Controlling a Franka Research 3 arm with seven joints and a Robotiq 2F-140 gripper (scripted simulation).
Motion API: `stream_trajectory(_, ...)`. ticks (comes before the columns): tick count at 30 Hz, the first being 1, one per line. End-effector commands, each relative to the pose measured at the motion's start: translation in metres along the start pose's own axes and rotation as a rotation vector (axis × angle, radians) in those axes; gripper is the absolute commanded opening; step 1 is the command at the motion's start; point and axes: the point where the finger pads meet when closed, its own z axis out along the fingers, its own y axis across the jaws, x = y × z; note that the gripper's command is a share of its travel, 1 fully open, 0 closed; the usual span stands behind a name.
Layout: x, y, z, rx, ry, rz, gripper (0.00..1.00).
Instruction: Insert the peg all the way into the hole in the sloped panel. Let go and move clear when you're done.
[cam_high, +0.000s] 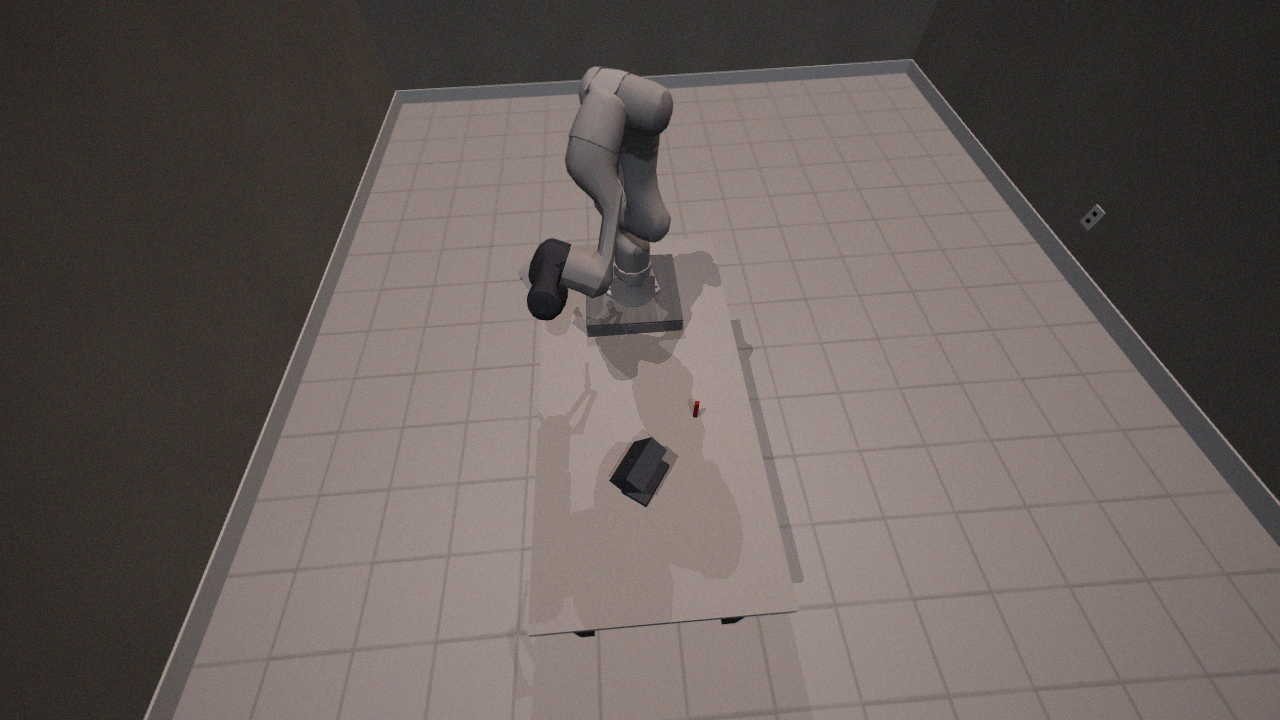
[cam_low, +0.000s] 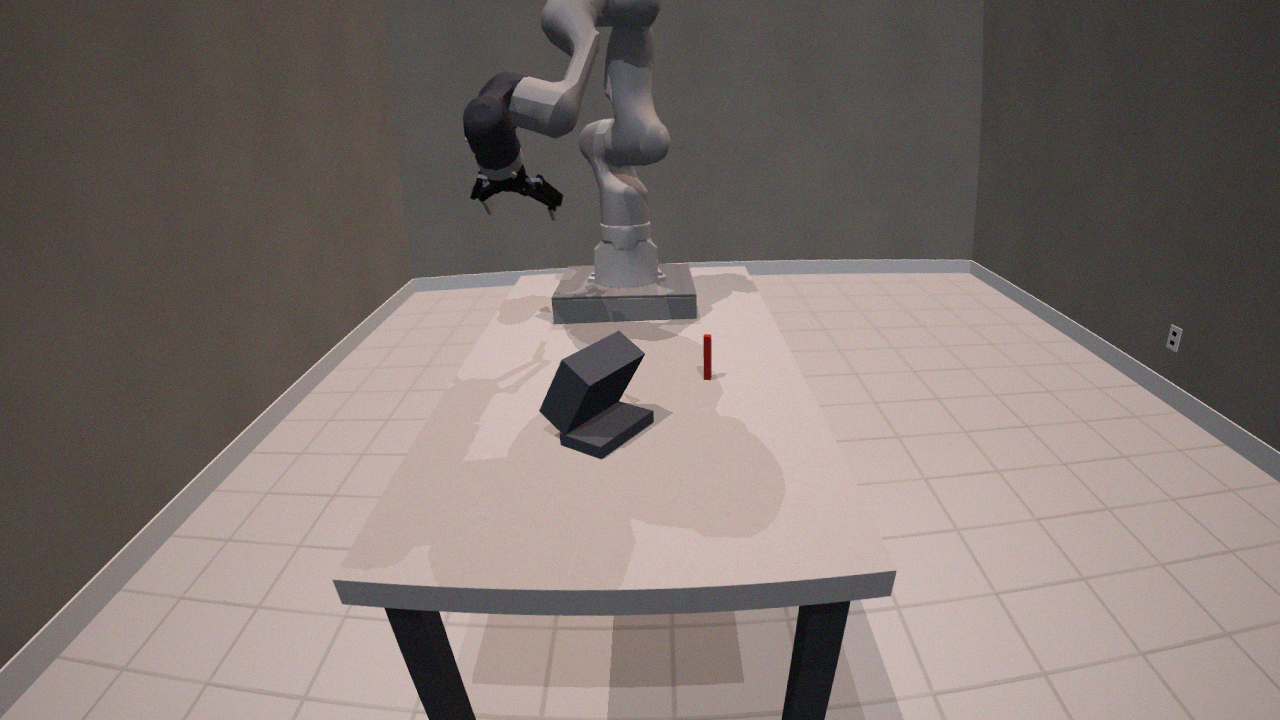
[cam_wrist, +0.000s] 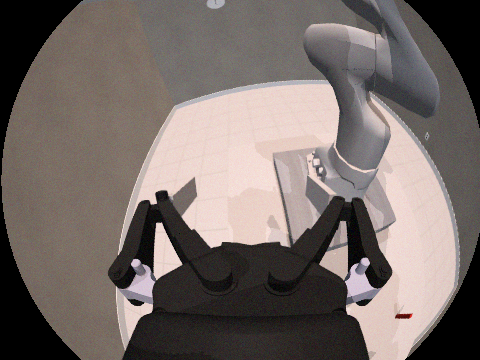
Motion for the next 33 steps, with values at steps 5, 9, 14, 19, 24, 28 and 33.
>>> stream_trajectory(5, 0.0, 0.0, 0.0, 0.0, 0.0, 0.0, 1.0)
stream_trajectory(9, 0.0, 0.0, 0.0, 0.0, 0.0, 0.0, 1.0)
stream_trajectory(14, 0.0, 0.0, 0.0, 0.0, 0.0, 0.0, 1.0)
stream_trajectory(19, -0.007, 0.003, -0.004, 0.006, -0.015, -0.039, 1.0)
stream_trajectory(24, -0.042, 0.017, -0.025, 0.053, -0.094, -0.273, 1.0)
stream_trajectory(28, -0.07, 0.032, -0.043, 0.097, -0.147, -0.45, 1.0)
stream_trajectory(33, -0.095, 0.049, -0.061, 0.142, -0.185, -0.582, 1.0)
